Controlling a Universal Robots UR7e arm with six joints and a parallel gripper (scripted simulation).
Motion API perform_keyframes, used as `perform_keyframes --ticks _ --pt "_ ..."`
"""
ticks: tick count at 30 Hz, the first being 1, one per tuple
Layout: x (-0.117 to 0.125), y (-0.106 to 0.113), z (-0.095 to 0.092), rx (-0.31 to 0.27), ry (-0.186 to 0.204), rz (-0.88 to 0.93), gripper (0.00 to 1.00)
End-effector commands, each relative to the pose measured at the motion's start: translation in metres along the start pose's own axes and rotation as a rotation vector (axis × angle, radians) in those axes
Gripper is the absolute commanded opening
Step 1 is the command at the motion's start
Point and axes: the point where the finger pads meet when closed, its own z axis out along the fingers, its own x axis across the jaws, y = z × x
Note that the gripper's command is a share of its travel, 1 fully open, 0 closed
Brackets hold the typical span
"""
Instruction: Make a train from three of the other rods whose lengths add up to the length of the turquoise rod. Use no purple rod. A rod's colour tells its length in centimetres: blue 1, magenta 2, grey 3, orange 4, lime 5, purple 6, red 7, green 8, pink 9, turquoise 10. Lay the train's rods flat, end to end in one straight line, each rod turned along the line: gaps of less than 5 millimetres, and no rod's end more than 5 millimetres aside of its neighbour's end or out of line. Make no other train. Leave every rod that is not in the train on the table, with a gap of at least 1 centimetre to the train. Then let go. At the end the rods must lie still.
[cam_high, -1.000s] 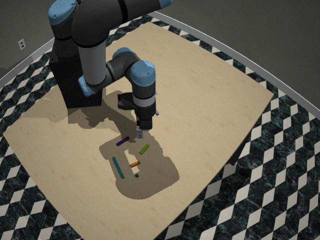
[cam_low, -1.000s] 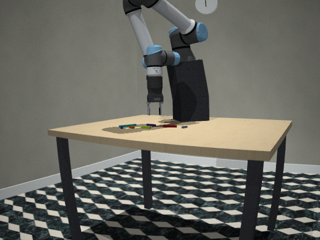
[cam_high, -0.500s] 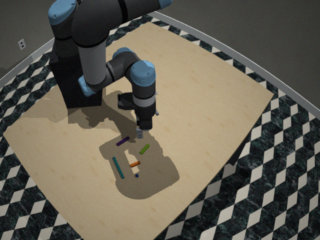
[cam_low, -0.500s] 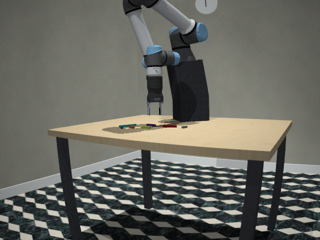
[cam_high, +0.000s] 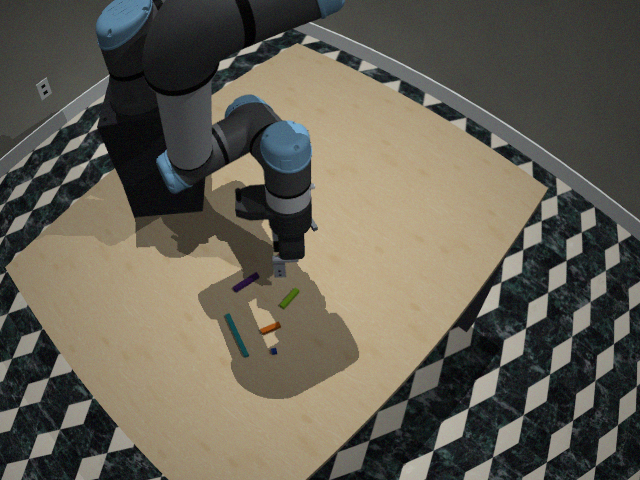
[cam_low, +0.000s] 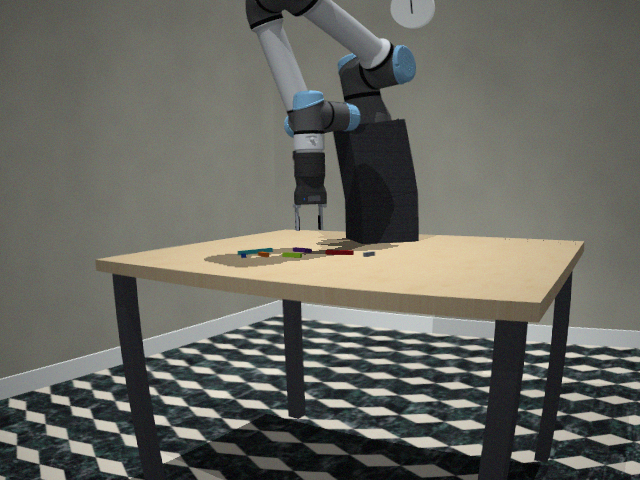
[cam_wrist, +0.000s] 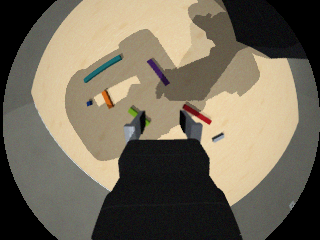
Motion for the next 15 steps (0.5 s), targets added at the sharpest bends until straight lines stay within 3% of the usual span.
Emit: perform_keyframes --ticks 1,15 --pt "0.0003 0.0001 -0.0008 -0.001 0.0 -0.001 1.0" --pt "0.0005 -0.0003 -0.0008 -0.001 0.0 0.01 1.0"
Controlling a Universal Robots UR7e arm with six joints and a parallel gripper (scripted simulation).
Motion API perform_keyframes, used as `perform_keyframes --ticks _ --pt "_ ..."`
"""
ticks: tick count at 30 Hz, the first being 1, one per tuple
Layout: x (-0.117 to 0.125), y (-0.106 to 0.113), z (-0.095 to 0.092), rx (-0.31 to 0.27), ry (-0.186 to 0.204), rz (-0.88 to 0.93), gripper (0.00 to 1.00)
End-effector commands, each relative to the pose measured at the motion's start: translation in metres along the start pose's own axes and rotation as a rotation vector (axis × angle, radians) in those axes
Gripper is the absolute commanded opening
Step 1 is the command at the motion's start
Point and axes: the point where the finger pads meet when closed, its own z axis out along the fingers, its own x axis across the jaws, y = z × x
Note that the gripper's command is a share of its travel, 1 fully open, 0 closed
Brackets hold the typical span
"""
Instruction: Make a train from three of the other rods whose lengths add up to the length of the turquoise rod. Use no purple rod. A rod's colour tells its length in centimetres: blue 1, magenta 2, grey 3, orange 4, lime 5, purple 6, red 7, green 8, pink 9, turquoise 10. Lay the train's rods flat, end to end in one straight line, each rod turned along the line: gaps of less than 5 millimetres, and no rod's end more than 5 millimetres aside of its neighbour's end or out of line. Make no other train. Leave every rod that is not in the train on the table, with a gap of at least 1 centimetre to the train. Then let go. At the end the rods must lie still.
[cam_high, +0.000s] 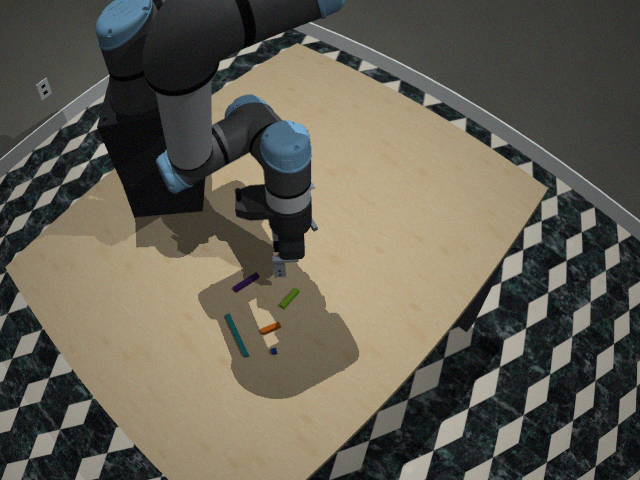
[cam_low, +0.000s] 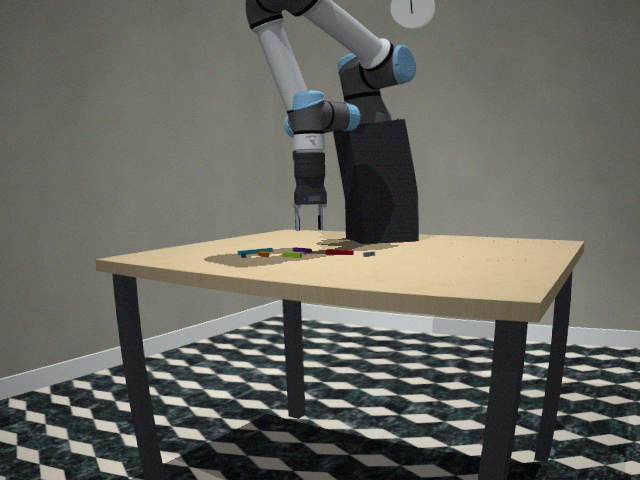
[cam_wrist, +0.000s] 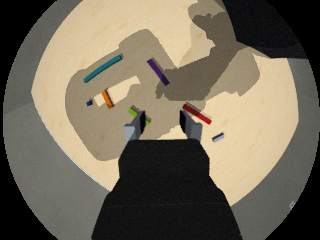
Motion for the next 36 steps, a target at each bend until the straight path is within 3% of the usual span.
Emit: perform_keyframes --ticks 1,20,36 --pt "0.001 0.0 -0.001 -0.001 0.0 0.014 1.0" --pt "0.005 -0.005 0.0 0.0 0.002 0.244 1.0" --pt "0.011 -0.009 0.0 0.001 0.003 0.664 1.0"
